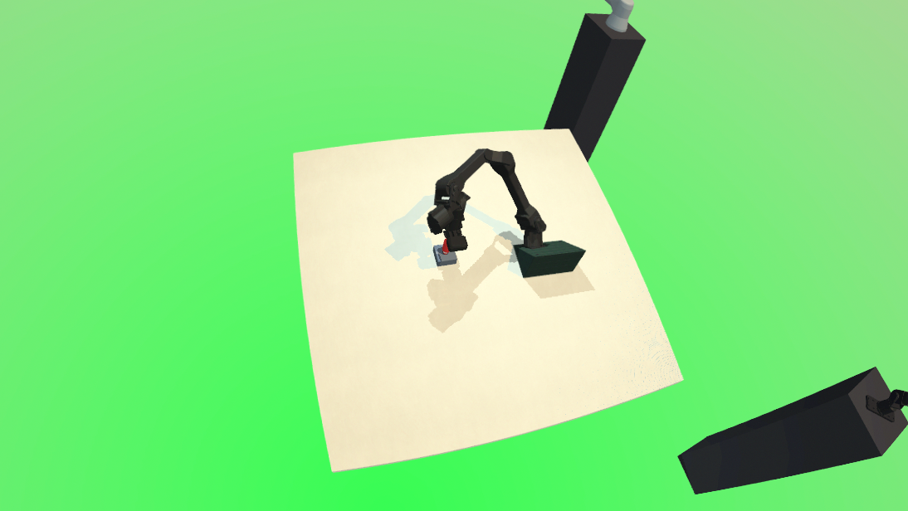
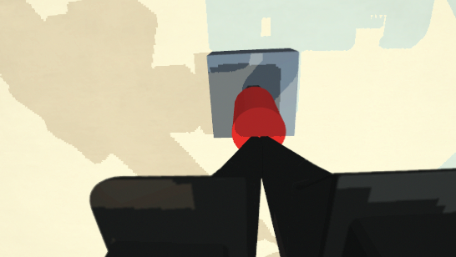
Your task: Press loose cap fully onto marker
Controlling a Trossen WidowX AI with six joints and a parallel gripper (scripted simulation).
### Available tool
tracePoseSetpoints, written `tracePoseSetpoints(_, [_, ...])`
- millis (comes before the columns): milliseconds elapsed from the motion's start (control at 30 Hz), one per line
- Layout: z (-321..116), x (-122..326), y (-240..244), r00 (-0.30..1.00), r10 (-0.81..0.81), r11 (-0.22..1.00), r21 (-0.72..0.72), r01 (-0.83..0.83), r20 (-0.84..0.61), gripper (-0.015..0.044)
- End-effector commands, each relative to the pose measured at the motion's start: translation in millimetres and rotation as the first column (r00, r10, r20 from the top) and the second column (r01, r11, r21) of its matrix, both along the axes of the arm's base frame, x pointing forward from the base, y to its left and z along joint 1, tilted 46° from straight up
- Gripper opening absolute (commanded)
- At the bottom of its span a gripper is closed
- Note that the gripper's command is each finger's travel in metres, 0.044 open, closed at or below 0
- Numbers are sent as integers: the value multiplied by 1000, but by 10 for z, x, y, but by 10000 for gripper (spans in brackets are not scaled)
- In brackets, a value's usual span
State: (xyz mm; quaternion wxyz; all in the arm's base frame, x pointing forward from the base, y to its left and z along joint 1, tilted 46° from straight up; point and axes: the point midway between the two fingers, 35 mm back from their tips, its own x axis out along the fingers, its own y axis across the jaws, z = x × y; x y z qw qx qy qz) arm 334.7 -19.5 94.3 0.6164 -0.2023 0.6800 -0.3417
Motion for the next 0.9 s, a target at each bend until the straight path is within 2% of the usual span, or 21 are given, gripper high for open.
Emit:
tracePoseSetpoints(0, [-44,-16,-54,1000,2,1000,-3,-2,-4,0])
tracePoseSetpoints(700, [-145,-24,-138,1000,4,1000,0,-4,4,0])
tracePoseSetpoints(767, [-43,9,-35,999,35,999,8,-35,7,0])
tracePoseSetpoints(867, [376,65,380,987,160,986,40,-161,20,0])
